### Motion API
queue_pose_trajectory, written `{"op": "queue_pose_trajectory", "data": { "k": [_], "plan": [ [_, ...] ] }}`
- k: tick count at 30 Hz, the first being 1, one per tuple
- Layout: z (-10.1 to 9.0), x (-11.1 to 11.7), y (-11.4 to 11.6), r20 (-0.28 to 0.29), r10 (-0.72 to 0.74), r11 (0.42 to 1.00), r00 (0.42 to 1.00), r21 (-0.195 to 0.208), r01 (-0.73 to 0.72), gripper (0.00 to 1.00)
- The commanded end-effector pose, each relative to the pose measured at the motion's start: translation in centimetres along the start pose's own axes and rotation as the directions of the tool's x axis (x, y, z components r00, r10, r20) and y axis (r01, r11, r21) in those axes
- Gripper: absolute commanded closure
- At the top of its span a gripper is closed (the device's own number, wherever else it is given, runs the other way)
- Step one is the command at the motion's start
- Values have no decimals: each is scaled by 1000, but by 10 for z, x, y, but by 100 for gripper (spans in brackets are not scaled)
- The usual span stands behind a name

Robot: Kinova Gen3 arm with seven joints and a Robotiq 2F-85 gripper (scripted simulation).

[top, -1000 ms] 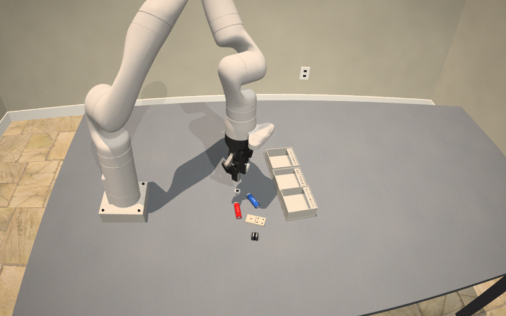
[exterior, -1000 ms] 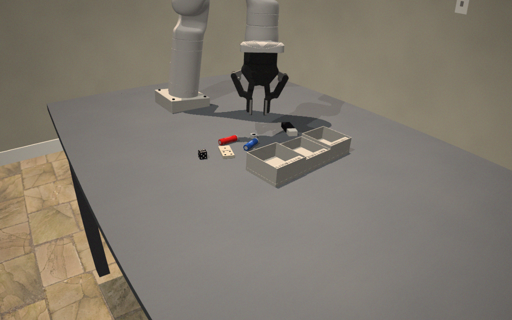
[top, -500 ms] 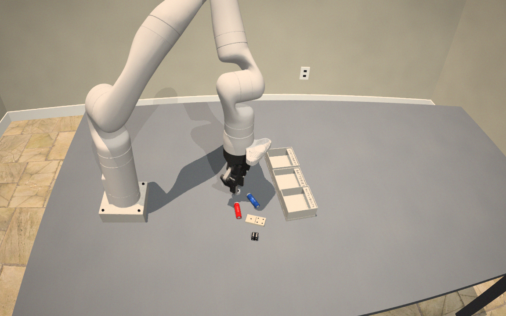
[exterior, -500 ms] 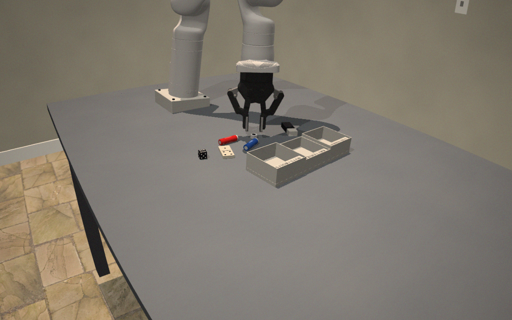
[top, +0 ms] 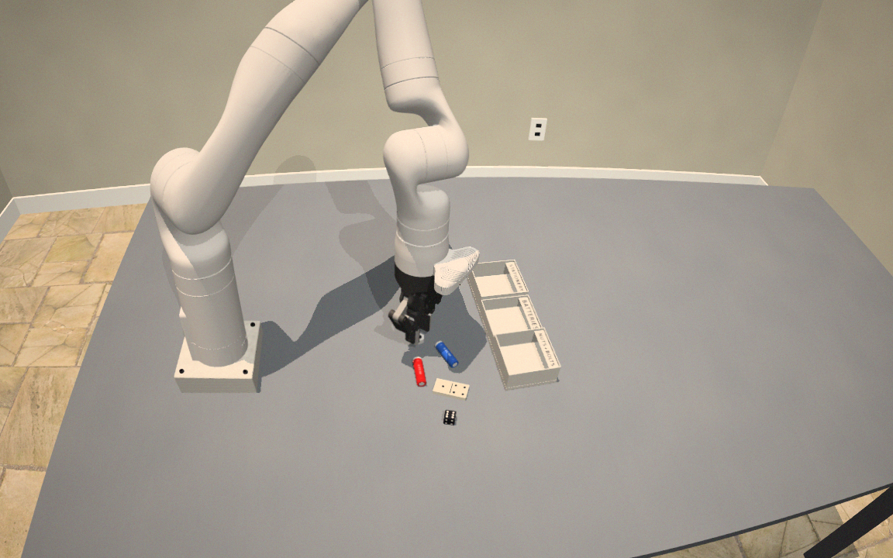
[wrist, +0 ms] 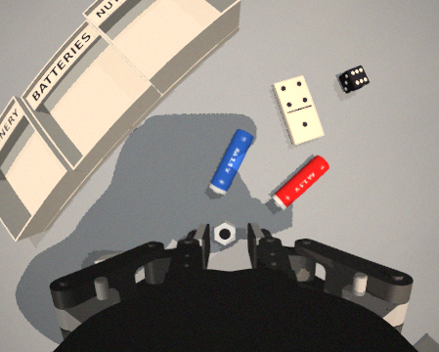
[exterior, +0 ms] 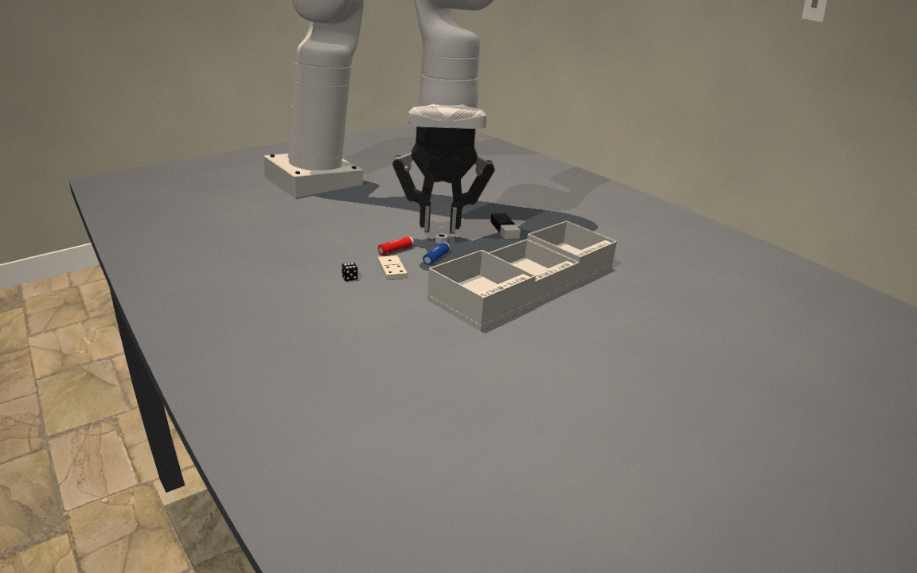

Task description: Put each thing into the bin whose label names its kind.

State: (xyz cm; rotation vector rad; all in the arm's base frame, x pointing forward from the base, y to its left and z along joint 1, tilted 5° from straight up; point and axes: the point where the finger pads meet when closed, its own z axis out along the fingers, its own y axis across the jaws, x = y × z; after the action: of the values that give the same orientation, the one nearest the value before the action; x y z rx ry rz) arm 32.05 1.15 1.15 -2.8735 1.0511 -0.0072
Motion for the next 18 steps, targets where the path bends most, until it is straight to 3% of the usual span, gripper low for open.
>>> {"op": "queue_pose_trajectory", "data": {
  "k": [1, 18],
  "plan": [
    [0, 0, -2, -1, -3, 1000, 1000, 1, 3, 69],
    [12, 0, -1, -1, -3, 1000, 1000, 1, 3, 69]
  ]
}}
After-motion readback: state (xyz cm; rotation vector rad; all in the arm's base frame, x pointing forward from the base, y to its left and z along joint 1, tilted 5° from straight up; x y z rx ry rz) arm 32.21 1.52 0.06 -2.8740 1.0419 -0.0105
